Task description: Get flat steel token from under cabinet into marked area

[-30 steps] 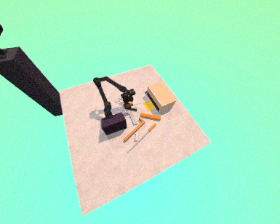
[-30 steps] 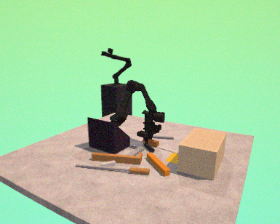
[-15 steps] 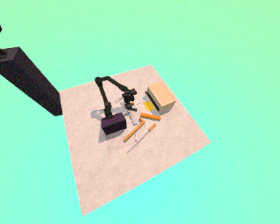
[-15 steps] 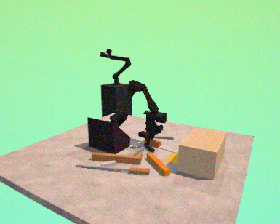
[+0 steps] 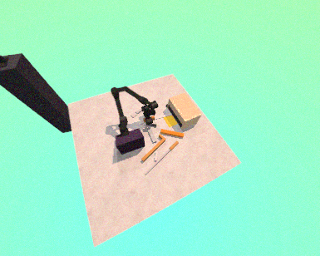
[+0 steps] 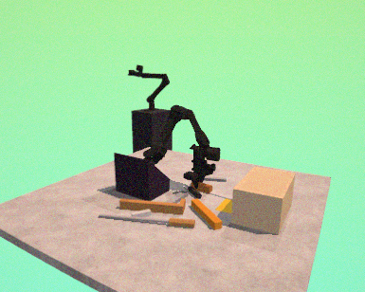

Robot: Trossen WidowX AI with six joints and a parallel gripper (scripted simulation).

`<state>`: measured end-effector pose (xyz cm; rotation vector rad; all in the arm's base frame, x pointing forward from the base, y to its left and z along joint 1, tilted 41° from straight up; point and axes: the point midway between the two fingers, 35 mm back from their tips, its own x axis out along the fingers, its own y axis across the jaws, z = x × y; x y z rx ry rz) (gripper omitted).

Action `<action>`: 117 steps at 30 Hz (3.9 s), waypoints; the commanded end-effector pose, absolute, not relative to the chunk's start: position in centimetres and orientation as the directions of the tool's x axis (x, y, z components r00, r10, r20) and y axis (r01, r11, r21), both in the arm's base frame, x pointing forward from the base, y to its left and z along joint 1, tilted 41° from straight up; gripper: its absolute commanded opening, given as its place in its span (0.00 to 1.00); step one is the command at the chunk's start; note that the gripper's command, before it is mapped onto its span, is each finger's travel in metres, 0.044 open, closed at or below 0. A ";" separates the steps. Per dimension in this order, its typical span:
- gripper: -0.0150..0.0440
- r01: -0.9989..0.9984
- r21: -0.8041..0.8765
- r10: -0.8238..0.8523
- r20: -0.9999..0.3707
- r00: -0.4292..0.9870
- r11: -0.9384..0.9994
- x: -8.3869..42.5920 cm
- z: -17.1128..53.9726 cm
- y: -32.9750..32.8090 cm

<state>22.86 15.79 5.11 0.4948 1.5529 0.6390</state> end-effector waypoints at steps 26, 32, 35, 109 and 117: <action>0.25 -0.069 0.662 0.657 -0.750 -0.083 0.747 26.5 5.1 16.1; 0.25 -0.069 0.662 0.657 -0.750 -0.083 0.747 27.2 5.1 16.2; 0.25 -0.069 0.662 0.657 -0.750 -0.083 0.747 27.5 5.1 16.2; 0.25 -0.073 0.661 0.657 -0.750 -0.079 0.746 35.2 4.9 16.9; 0.25 -0.073 0.661 0.657 -0.750 -0.079 0.746 36.0 4.9 16.9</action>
